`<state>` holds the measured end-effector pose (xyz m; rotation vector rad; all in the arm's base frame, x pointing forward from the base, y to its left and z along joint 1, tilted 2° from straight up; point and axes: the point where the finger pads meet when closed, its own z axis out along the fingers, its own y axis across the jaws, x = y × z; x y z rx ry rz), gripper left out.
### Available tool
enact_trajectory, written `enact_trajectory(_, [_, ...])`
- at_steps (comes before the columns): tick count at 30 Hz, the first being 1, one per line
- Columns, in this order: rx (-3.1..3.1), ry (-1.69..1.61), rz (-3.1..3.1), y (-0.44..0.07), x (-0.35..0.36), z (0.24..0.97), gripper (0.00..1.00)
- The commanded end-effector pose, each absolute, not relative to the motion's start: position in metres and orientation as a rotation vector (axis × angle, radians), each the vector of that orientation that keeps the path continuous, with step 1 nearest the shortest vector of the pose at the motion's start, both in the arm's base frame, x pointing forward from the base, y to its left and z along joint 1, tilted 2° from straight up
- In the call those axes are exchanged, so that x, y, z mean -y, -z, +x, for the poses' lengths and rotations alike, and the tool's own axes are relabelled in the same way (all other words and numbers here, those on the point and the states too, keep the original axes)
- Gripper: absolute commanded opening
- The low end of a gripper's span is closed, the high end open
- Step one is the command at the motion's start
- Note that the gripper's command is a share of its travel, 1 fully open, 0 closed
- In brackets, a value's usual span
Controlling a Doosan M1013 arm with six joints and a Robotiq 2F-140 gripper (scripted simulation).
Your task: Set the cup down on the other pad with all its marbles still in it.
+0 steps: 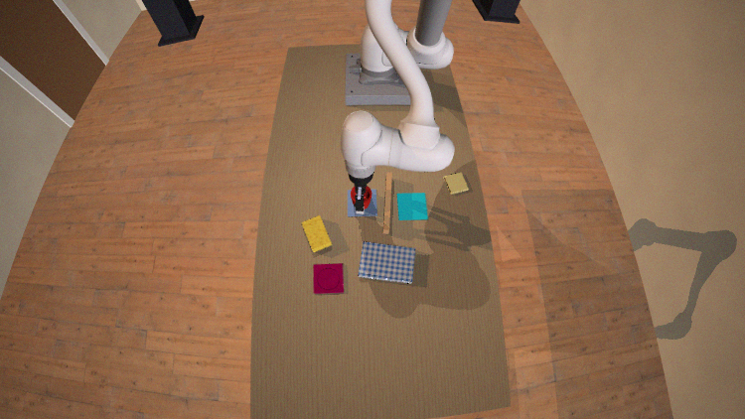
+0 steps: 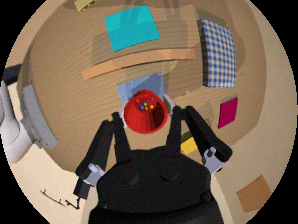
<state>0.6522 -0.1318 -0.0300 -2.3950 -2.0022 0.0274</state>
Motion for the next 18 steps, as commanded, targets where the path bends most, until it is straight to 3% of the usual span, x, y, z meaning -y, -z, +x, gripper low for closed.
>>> enact_trajectory(1, [2.006, -0.025, -2.391, 0.0327, 0.1281, 0.6525, 0.53])
enact_trajectory(18, [2.006, -0.025, -2.391, 0.0327, 0.1281, 0.6525, 0.51])
